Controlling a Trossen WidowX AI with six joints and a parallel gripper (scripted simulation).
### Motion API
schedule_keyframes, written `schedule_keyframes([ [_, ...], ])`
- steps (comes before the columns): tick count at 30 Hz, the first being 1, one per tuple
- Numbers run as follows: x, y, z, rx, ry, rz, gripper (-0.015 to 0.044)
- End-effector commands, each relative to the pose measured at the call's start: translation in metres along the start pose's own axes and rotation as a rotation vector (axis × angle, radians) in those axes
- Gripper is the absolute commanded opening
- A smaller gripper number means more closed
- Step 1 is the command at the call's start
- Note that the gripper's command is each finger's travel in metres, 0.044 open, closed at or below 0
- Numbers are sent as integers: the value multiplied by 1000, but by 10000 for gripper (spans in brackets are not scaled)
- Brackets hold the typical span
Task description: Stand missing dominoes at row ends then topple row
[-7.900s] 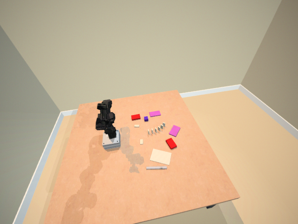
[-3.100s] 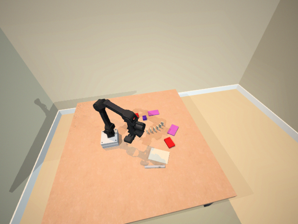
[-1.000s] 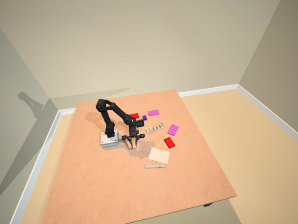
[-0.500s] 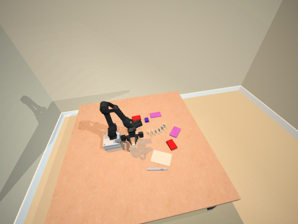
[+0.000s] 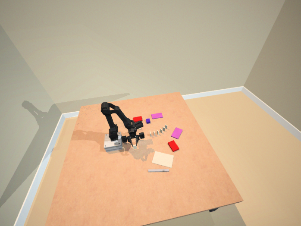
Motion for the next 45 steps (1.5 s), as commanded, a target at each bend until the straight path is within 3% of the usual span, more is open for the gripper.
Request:
schedule_keyframes([
  [1,-1,0,0,3,-6,6,107],
  [9,16,9,-6,-62,39,-99,107],
  [45,69,36,2,-25,25,-21,107],
])
Point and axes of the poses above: the point midway between the two fingers, 35 mm back from their tips, its own z axis out along the fingers, its own y axis across the jaws, x = y × z, the point moved 1 cm from there along -z, back along the fingers, and after that the axes turned 15 degrees about -z, right-handed, at the moved point
